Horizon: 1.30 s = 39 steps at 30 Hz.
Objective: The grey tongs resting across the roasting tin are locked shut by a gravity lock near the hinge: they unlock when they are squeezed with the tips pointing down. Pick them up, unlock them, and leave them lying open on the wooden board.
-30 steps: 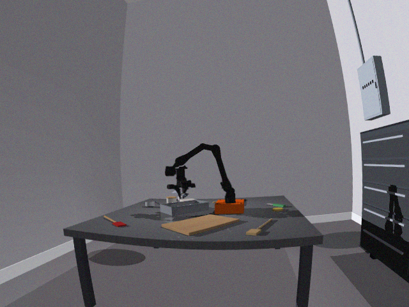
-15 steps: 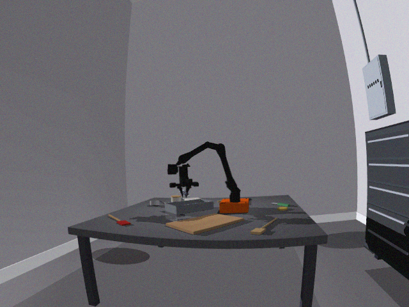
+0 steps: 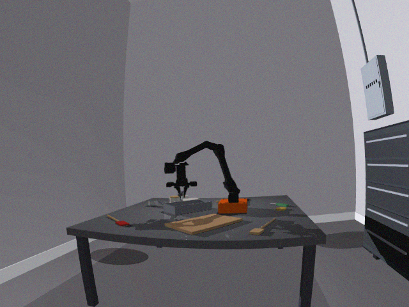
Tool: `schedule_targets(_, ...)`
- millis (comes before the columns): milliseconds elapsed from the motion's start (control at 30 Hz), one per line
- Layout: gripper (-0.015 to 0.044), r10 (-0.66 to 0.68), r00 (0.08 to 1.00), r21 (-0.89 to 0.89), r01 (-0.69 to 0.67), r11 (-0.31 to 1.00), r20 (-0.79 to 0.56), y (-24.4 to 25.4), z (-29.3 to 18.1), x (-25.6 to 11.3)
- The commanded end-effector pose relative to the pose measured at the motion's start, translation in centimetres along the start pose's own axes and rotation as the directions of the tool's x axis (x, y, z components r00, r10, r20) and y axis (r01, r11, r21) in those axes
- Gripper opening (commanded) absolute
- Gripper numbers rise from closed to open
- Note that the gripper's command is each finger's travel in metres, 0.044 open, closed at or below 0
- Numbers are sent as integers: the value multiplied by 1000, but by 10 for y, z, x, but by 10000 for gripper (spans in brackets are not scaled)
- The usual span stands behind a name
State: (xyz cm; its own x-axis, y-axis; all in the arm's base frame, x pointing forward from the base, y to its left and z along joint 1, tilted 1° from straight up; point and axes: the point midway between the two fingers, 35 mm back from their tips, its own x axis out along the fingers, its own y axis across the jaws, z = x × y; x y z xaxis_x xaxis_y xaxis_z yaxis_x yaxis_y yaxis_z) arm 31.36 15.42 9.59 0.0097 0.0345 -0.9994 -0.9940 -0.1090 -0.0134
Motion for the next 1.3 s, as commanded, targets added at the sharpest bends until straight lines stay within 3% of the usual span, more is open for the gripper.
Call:
schedule_targets(0, -150, -2, 1000, 84, 3, 996, -3, 6, 27, -5)
schedule_targets(467, -150, -2, 1000, 194, 3, 981, -4, 19, 60, -8)
schedule_targets(1267, -150, 3, 1000, 578, -5, 816, 5, 99, 177, -9)
